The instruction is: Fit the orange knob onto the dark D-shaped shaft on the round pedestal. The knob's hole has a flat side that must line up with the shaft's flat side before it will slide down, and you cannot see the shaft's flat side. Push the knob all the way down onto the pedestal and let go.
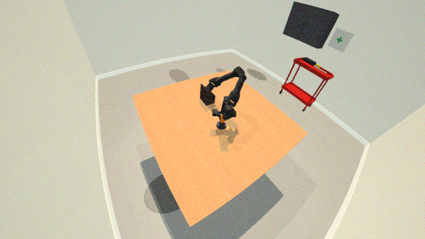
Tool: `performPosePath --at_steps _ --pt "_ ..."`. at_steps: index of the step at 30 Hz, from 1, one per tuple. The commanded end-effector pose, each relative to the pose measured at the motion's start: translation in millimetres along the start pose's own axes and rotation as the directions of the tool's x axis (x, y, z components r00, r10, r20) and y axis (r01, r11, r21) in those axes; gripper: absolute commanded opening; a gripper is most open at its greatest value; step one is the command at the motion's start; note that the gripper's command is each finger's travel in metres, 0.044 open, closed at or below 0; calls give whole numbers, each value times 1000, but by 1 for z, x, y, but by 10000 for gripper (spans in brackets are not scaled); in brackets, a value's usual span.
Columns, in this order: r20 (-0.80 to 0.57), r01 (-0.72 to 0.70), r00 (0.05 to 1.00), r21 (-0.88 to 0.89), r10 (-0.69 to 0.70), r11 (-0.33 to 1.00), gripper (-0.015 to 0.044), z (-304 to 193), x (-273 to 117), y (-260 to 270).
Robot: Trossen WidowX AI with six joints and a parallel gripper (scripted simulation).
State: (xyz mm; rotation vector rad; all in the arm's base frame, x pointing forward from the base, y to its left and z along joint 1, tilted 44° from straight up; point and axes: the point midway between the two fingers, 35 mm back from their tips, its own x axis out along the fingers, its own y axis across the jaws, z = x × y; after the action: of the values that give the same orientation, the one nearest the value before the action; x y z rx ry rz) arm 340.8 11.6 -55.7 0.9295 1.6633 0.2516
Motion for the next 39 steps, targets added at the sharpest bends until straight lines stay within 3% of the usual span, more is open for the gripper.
performPosePath --at_steps 1,15,22,39 --pt "0 -3 1000 5 3 1000 0 0 0 0" --pt "1 -2 1000 14 2 1000 0 1 -4 1" --pt "1 -3 1000 213 2 977 0 0 -2 1" --pt "0 -3 1000 213 3 977 0 1 1 1"
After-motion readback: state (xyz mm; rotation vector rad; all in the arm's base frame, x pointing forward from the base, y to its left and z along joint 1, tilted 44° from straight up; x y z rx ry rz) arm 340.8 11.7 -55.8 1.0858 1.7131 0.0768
